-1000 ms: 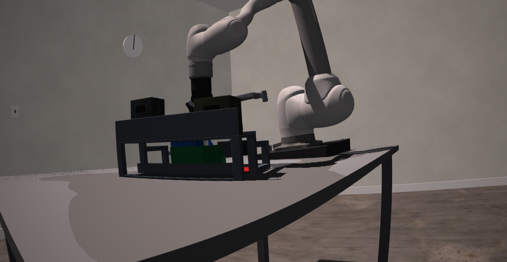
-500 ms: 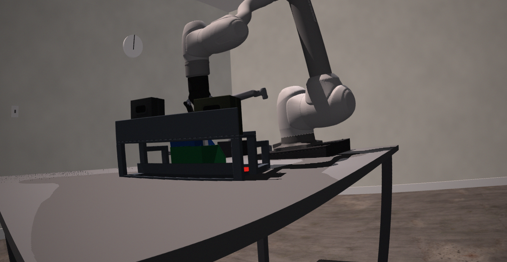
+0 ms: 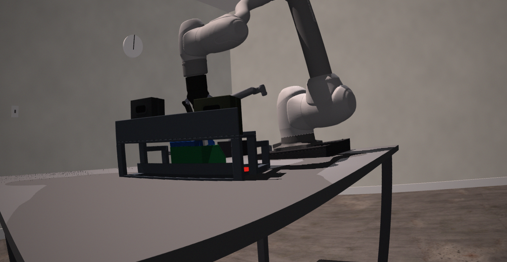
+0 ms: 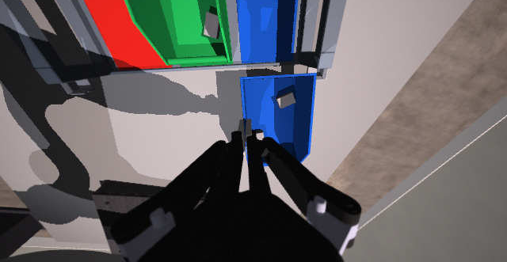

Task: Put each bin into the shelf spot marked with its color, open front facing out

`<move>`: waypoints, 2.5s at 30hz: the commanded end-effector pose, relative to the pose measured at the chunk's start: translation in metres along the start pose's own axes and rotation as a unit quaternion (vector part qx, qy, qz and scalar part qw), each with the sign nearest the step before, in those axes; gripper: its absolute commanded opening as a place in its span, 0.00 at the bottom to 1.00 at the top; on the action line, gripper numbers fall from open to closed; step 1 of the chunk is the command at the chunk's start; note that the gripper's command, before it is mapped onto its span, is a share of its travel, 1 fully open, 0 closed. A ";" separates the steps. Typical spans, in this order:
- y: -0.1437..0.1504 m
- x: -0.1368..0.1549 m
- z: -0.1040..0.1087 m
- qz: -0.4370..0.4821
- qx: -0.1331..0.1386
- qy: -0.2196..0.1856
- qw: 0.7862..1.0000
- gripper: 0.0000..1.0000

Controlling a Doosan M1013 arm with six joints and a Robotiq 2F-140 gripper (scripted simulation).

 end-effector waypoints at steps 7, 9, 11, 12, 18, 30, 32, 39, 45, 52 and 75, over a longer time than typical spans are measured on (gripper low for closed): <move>0.000 0.000 0.000 0.000 0.000 0.000 1.000 0.10; 0.000 0.000 0.000 0.000 0.000 0.000 1.000 0.10; 0.000 0.000 0.000 0.000 0.000 0.000 1.000 0.10; 0.000 0.000 0.000 0.000 0.000 0.000 1.000 0.10; 0.000 0.000 0.000 0.000 0.000 0.000 1.000 0.10; 0.000 -0.001 0.000 0.000 0.000 0.000 1.000 0.10; 0.000 -0.001 0.000 0.000 0.000 0.000 1.000 0.10; -0.001 -0.002 0.001 0.000 0.000 0.000 1.000 0.10; -0.001 -0.005 0.001 0.000 0.000 0.000 1.000 0.10; -0.002 -0.007 0.001 0.000 0.000 0.000 1.000 0.10; -0.006 -0.024 0.005 0.000 0.000 0.000 1.000 0.10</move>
Point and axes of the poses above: the point where the finger pads meet when closed, its own z axis back along the fingers, its own y axis across the jaws, x = y × z, the point moved 10 cm from there along z, back along the fingers, and after that the axes turned 14 degrees about -z, right-handed, at the moved point
